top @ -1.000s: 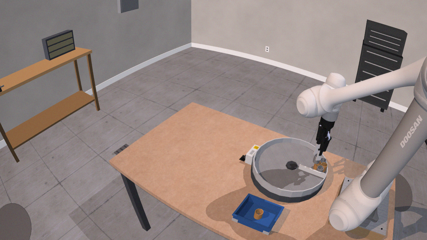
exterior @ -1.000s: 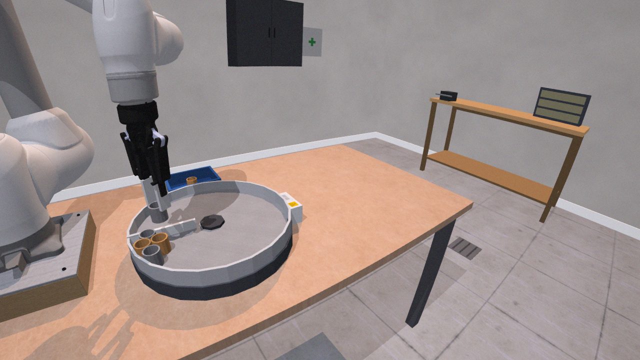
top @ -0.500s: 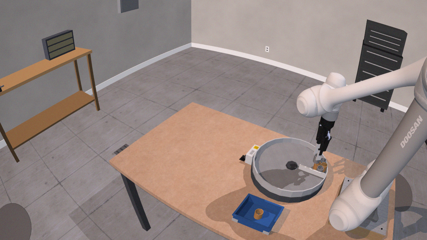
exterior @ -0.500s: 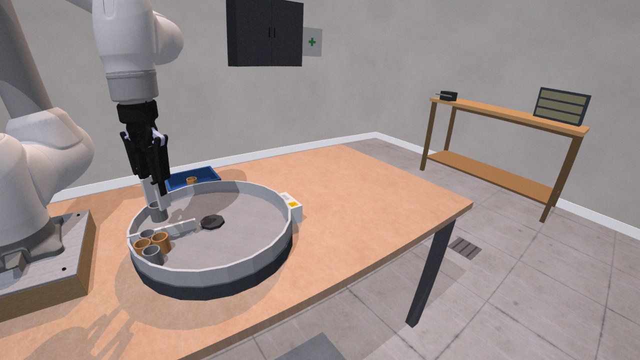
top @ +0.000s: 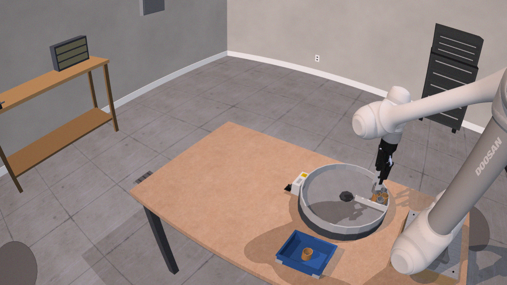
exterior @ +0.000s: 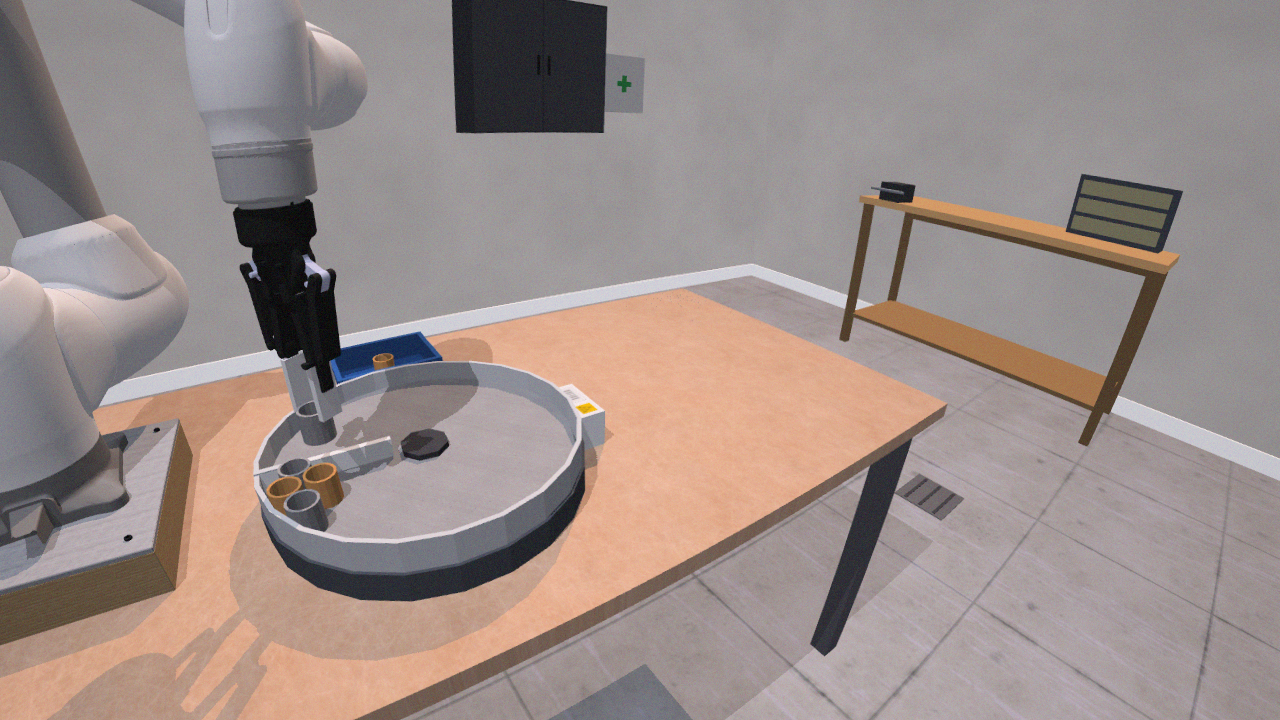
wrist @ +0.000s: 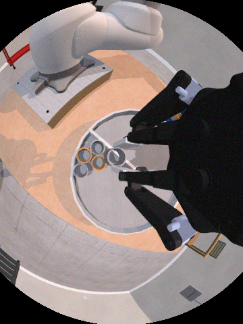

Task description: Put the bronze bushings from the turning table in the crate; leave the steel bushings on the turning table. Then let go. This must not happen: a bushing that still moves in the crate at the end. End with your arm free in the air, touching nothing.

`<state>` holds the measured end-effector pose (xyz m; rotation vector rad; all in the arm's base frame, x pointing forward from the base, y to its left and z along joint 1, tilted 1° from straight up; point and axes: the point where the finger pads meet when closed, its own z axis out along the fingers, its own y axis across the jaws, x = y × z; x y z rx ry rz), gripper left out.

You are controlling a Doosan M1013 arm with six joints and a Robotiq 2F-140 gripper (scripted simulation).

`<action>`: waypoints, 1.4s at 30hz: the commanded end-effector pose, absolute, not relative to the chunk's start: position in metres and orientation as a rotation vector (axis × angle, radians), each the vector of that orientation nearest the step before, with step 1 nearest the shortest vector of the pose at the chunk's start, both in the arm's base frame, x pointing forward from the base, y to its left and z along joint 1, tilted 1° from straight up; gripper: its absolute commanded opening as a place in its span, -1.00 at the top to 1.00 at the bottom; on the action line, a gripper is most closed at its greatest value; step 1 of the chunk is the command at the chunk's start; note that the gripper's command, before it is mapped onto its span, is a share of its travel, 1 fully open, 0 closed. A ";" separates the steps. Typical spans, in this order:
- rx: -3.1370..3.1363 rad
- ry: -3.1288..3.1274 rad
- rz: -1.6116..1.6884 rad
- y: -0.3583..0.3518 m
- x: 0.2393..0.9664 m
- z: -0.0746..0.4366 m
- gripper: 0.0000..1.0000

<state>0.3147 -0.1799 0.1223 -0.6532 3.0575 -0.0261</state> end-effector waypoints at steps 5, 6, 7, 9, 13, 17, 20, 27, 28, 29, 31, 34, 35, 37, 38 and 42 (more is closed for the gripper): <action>-0.653 3.057 -0.026 -0.180 0.315 0.122 1.00; -0.653 3.057 -0.026 -0.180 0.315 0.122 1.00; -0.653 3.057 -0.026 -0.180 0.316 0.122 1.00; -0.653 3.057 -0.026 -0.180 0.322 0.122 1.00; -0.653 3.057 -0.026 -0.179 0.358 0.123 1.00; -0.653 3.057 -0.026 -0.179 0.382 0.123 1.00; -0.653 3.057 -0.026 -0.178 0.416 0.124 1.00; -0.653 3.057 -0.026 -0.178 0.441 0.124 1.00; -0.653 3.057 -0.026 -0.178 0.441 0.124 1.00; -0.653 3.057 -0.026 -0.178 0.441 0.124 1.00; -0.653 3.057 -0.026 -0.178 0.441 0.124 1.00; -0.653 3.057 -0.026 -0.178 0.441 0.124 1.00; -0.653 3.057 -0.026 -0.178 0.441 0.124 1.00; -0.653 3.057 -0.026 -0.178 0.441 0.124 1.00; -0.653 3.057 -0.026 -0.178 0.441 0.124 1.00; -0.653 3.057 -0.026 -0.178 0.441 0.124 1.00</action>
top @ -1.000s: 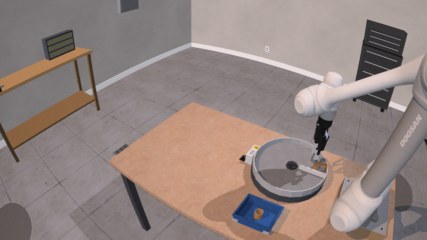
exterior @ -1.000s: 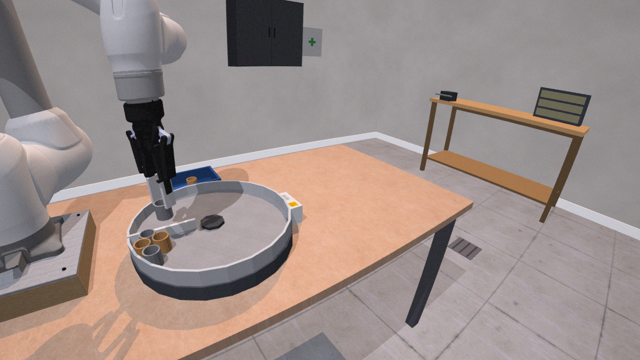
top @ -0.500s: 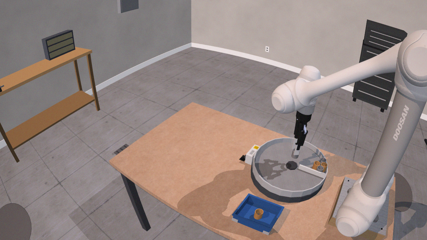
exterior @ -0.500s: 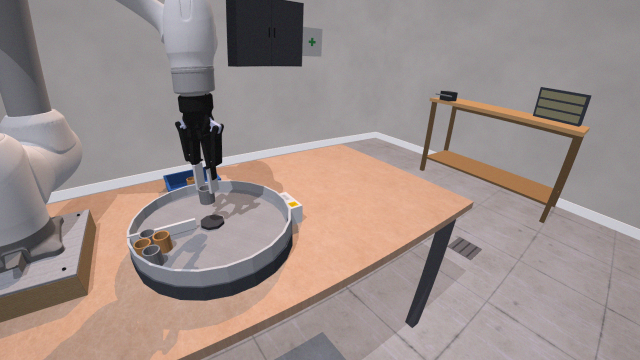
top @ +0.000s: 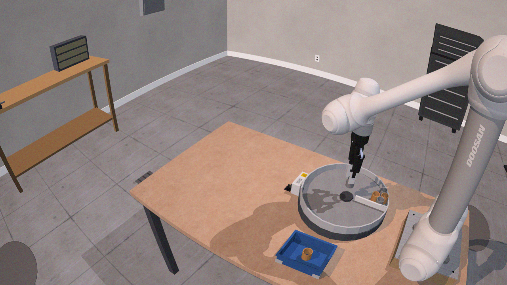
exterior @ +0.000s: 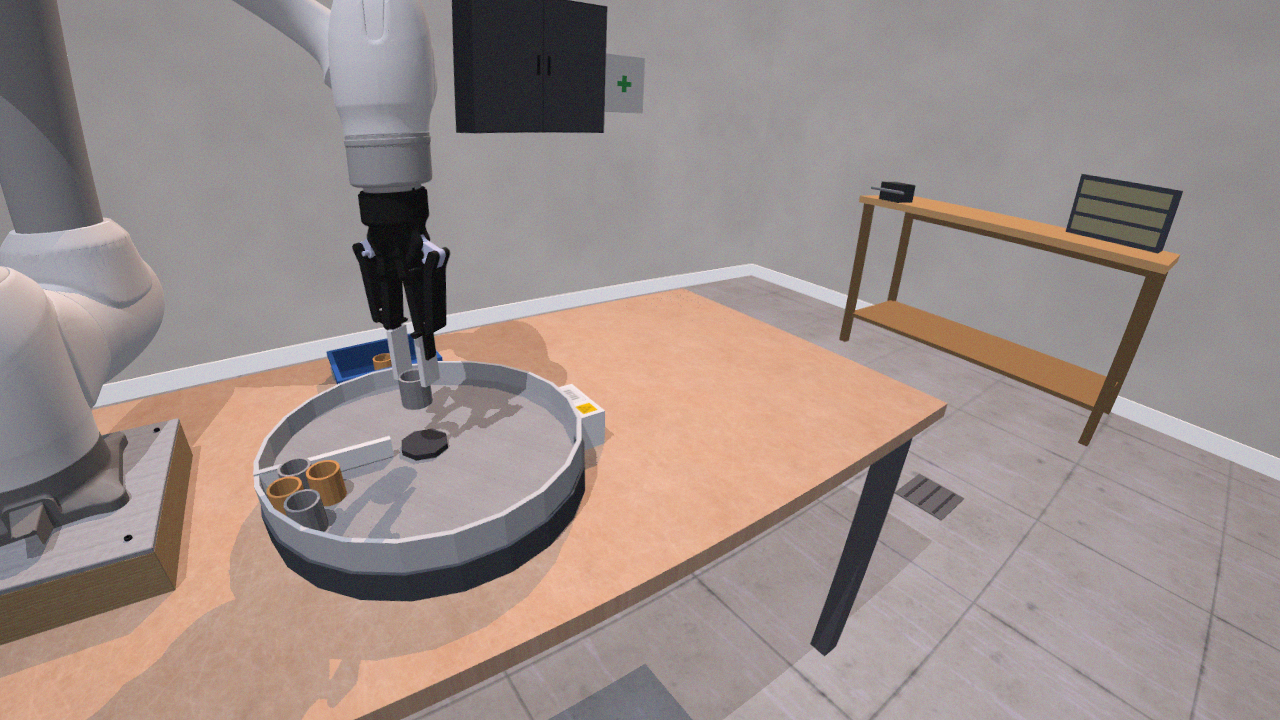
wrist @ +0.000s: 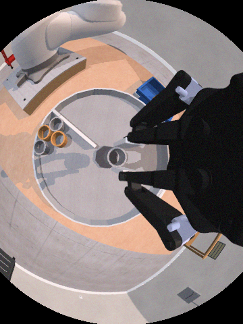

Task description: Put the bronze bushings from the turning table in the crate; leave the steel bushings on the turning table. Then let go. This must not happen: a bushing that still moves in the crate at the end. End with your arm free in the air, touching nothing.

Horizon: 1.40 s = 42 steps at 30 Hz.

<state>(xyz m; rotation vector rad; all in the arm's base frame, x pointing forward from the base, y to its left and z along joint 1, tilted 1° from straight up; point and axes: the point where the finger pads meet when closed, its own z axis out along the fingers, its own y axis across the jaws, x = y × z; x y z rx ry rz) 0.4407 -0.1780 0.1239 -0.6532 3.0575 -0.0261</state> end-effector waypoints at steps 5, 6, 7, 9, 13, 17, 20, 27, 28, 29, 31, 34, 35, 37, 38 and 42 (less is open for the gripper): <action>-0.653 3.057 -0.026 -0.178 0.441 0.124 1.00; -0.653 3.057 -0.026 -0.178 0.441 0.124 1.00; -0.653 3.057 -0.026 -0.178 0.441 0.124 1.00; -0.653 3.057 -0.026 -0.178 0.441 0.124 1.00; -0.653 3.057 -0.026 -0.178 0.441 0.124 1.00; -0.653 3.057 -0.026 -0.178 0.441 0.124 1.00; -0.653 3.057 -0.026 -0.178 0.441 0.122 1.00; -0.653 3.057 -0.026 -0.178 0.441 0.099 1.00; -0.653 3.057 -0.026 -0.178 0.441 0.094 1.00; -0.653 3.057 -0.026 -0.178 0.441 0.092 1.00; -0.653 3.057 -0.026 -0.178 0.441 0.090 1.00; -0.653 3.057 -0.026 -0.178 0.441 0.090 1.00; -0.653 3.057 -0.026 -0.178 0.441 0.090 1.00; -0.653 3.057 -0.026 -0.178 0.441 0.090 1.00; -0.653 3.057 -0.026 -0.178 0.441 0.090 1.00; -0.653 3.057 -0.026 -0.178 0.441 0.090 1.00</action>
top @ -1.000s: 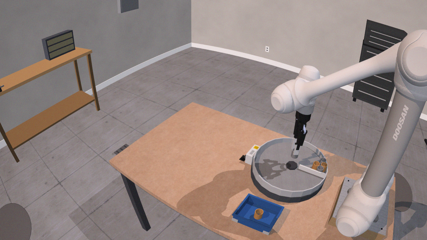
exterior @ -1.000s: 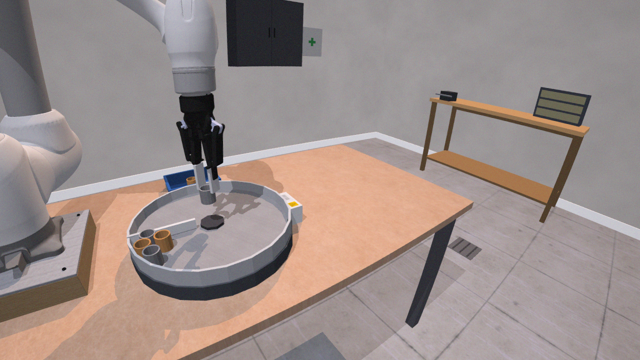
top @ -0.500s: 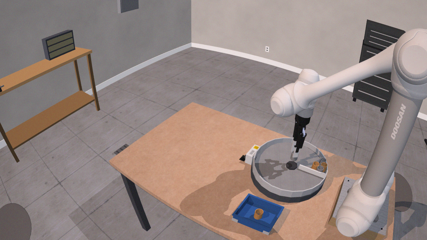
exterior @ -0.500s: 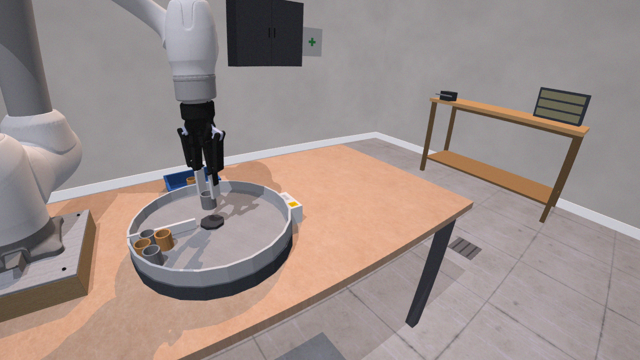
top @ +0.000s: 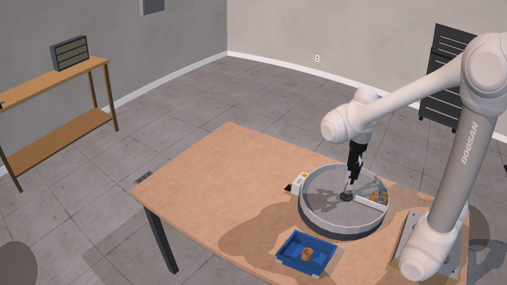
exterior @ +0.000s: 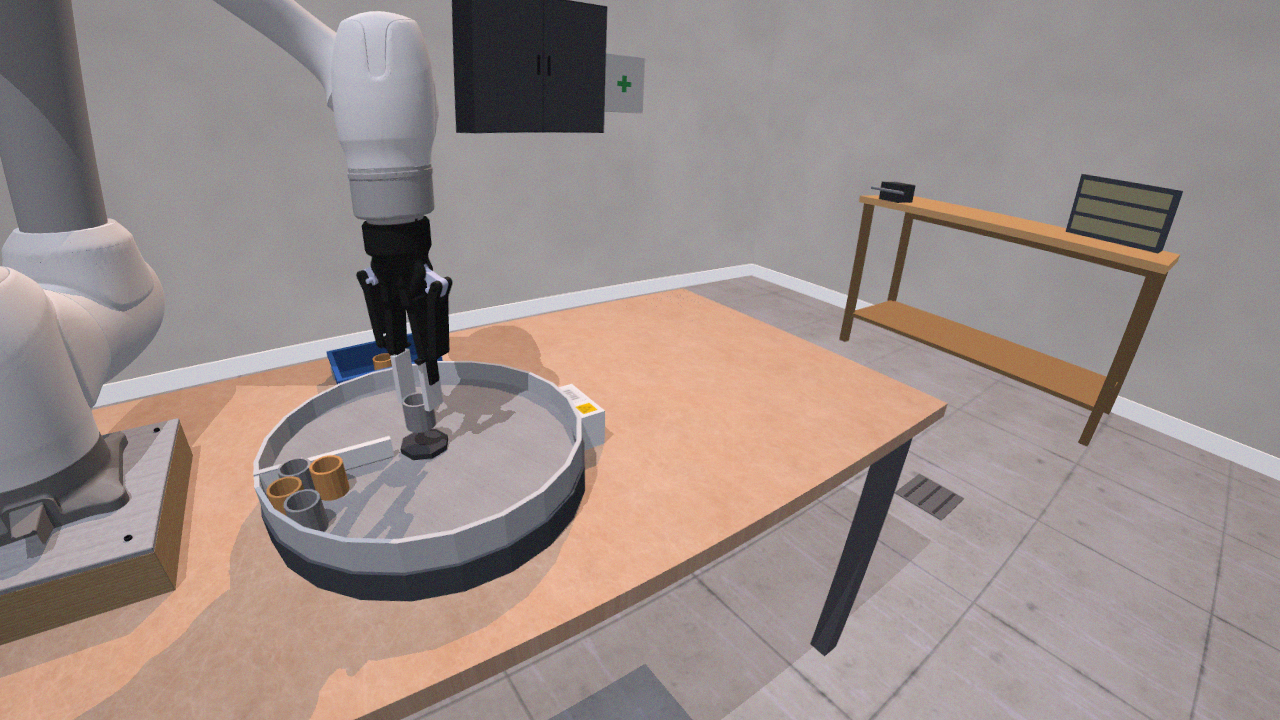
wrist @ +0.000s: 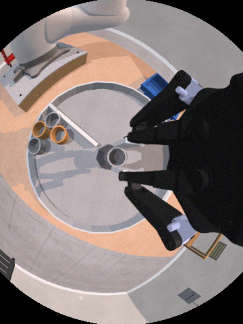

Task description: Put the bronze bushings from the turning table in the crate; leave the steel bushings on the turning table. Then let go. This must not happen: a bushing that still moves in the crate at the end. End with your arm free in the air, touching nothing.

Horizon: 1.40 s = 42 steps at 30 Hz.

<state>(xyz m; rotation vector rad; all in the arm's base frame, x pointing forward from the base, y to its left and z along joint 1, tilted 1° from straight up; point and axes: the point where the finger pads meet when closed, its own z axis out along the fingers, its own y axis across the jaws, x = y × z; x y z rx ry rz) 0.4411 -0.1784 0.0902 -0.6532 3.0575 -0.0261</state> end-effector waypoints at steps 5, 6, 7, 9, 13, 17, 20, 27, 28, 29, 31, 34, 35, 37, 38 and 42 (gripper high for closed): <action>-0.653 3.057 -0.026 -0.178 0.441 0.090 1.00; -0.653 3.057 -0.026 -0.178 0.441 0.090 1.00; -0.653 3.057 -0.026 -0.178 0.441 0.090 1.00; -0.653 3.057 -0.026 -0.178 0.441 0.090 1.00; -0.653 3.057 -0.026 -0.178 0.441 0.090 1.00; -0.653 3.057 -0.026 -0.178 0.441 0.090 1.00; -0.653 3.057 -0.026 -0.178 0.441 0.090 1.00; -0.653 3.057 -0.026 -0.178 0.441 0.089 1.00; -0.653 3.057 -0.026 -0.178 0.441 0.088 1.00; -0.653 3.057 -0.026 -0.178 0.441 0.087 1.00; -0.653 3.057 -0.026 -0.178 0.441 0.084 1.00; -0.653 3.057 -0.026 -0.178 0.441 0.082 1.00; -0.653 3.057 -0.026 -0.178 0.441 0.081 1.00; -0.653 3.057 -0.026 -0.178 0.441 0.077 1.00; -0.653 3.057 -0.026 -0.178 0.441 0.076 1.00; -0.653 3.057 -0.026 -0.179 0.441 0.072 1.00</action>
